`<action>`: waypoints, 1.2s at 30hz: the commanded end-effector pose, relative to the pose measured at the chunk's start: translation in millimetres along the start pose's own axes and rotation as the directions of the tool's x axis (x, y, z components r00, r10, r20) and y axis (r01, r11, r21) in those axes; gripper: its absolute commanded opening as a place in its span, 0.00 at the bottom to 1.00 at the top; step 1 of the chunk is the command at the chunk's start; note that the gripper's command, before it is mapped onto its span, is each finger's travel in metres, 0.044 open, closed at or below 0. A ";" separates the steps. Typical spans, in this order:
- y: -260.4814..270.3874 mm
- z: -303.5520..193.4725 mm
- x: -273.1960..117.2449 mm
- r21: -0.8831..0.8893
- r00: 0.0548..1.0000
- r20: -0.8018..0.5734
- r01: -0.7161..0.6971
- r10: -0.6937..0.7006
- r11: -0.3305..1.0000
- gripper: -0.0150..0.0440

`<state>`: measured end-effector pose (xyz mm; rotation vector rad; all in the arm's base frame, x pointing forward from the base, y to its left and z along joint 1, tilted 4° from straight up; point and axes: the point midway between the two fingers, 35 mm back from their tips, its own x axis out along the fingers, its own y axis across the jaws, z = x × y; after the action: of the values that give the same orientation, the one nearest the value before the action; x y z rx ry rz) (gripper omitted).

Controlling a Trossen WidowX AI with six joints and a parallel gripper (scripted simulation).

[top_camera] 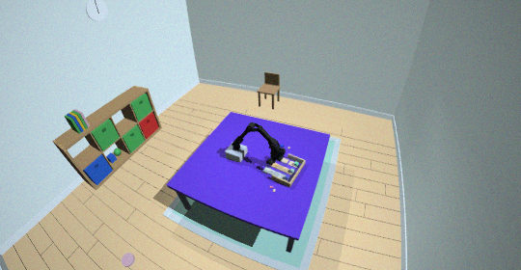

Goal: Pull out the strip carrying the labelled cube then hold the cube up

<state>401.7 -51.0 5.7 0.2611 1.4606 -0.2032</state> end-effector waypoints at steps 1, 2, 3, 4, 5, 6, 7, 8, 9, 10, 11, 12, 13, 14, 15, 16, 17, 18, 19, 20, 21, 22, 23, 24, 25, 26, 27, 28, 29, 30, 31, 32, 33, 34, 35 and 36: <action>-1.1 -2.8 9.1 0.006 1.000 -0.010 0.005 -0.005 1.000 0.25; -1.2 -2.8 10.7 0.006 1.000 -0.010 0.005 -0.005 1.000 0.25; -1.3 -2.8 12.3 0.006 1.000 -0.010 0.005 -0.005 1.000 0.25; -1.3 -2.8 13.9 0.006 1.000 -0.010 0.005 -0.005 1.000 0.25; -1.4 -2.8 15.6 0.006 1.000 -0.010 0.005 -0.005 1.000 0.25; -1.5 -2.9 17.2 0.006 1.000 -0.010 0.005 -0.005 1.000 0.25; -1.5 -2.9 18.5 0.006 1.000 -0.010 0.005 -0.005 1.000 0.25; -1.6 -2.9 19.3 0.006 1.000 -0.010 0.005 -0.005 1.000 0.25; -1.6 -2.9 19.6 0.006 1.000 -0.010 0.005 -0.005 1.000 0.25; -1.6 -2.9 19.6 0.006 1.000 -0.010 0.005 -0.005 1.000 0.25; -1.6 -2.9 19.6 0.006 1.000 -0.010 0.005 -0.005 1.000 0.25; -1.6 -2.9 19.6 0.006 1.000 -0.010 0.005 -0.005 1.000 0.25; -1.6 -2.9 19.6 0.006 1.000 -0.010 0.005 -0.005 1.000 0.25; -1.6 -2.9 19.6 0.006 1.000 -0.010 0.005 -0.005 1.000 0.25; -1.6 -2.9 19.6 0.006 1.000 -0.010 0.005 -0.005 1.000 0.25; -1.6 -2.9 19.6 0.006 1.000 -0.010 0.005 -0.005 1.000 0.25; -1.6 -2.9 19.6 0.006 1.000 -0.010 0.005 -0.005 1.000 0.25; -1.6 -2.9 19.6 0.006 1.000 -0.010 0.005 -0.005 1.000 0.25; -1.6 -2.9 19.6 0.006 1.000 -0.010 0.005 -0.005 1.000 0.25; -1.6 -2.9 19.6 0.006 1.000 -0.010 0.005 -0.005 1.000 0.25; -1.6 -2.9 19.6 0.006 1.000 -0.010 0.005 -0.005 1.000 0.25; -1.6 -2.9 19.7 0.006 1.000 -0.010 0.005 -0.005 1.000 0.25; -1.6 -2.9 19.8 0.006 1.000 -0.010 0.005 -0.005 1.000 0.25; -1.6 -2.9 19.9 0.006 1.000 -0.010 0.005 -0.005 1.000 0.25; -1.6 -2.9 20.0 0.006 1.000 -0.010 0.005 -0.005 1.000 0.25; -1.6 -2.9 20.1 0.006 1.000 -0.010 0.005 -0.005 1.000 0.25; -1.6 -2.9 20.2 0.006 1.000 -0.010 0.005 -0.005 1.000 0.25; -1.6 -2.9 20.3 0.006 1.000 -0.010 0.005 -0.005 1.000 0.25; -1.6 -2.9 20.3 0.006 1.000 -0.010 0.005 -0.005 1.000 0.25; -1.6 -2.9 20.3 0.006 1.000 -0.010 0.005 -0.005 1.000 0.25; -1.6 -2.9 20.3 0.006 1.000 -0.010 0.005 -0.005 1.000 0.25; -1.6 -2.9 20.3 0.006 1.000 -0.010 0.005 -0.005 1.000 0.25; -1.6 -2.9 20.3 0.006 1.000 -0.010 0.005 -0.005 1.000 0.25; -1.6 -2.9 20.3 0.006 1.000 -0.010 0.005 -0.005 1.000 0.25; -1.6 -2.9 20.3 0.006 1.000 -0.010 0.005 -0.005 1.000 0.25; -1.6 -2.9 20.4 0.006 1.000 -0.010 0.005 -0.005 1.000 0.25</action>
<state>400.5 -50.8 -14.0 0.2616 1.4712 -0.2039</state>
